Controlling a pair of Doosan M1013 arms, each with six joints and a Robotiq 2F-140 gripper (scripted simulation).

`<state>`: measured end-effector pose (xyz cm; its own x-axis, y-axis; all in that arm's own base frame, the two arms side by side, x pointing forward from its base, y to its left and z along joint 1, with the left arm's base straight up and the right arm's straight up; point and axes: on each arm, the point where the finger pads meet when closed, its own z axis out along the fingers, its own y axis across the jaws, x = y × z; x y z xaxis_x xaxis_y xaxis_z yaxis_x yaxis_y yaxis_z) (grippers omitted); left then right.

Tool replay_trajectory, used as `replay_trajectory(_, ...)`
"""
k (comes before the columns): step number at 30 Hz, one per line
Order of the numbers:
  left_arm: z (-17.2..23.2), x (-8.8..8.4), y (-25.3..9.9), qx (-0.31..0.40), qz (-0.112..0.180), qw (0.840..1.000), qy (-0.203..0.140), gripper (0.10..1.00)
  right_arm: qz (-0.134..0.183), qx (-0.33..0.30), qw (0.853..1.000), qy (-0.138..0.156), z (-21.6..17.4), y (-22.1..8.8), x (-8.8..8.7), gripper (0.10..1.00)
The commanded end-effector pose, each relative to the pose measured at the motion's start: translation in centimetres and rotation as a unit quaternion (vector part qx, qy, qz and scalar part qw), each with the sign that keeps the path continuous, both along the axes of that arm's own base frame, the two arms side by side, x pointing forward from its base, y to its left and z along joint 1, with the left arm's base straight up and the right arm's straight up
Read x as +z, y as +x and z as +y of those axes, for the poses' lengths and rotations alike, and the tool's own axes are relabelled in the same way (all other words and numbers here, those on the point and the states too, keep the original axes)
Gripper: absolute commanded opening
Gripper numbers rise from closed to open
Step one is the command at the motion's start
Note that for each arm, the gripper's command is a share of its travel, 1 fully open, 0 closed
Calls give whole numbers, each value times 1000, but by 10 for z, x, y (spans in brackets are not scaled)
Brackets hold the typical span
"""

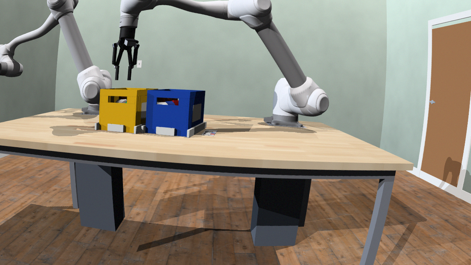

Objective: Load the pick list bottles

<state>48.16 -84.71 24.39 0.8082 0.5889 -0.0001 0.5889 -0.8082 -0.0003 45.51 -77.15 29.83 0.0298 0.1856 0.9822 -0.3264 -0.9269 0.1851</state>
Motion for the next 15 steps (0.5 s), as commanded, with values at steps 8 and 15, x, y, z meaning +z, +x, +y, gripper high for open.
replay_trajectory(8,0,-13,0,0,-1,1000,-1,442,0,0,1000,-1,0,0,1,1000)
replay_trajectory(15,0,-20,0,0,-1,1000,-1,442,0,0,1000,-1,0,0,1,1000)
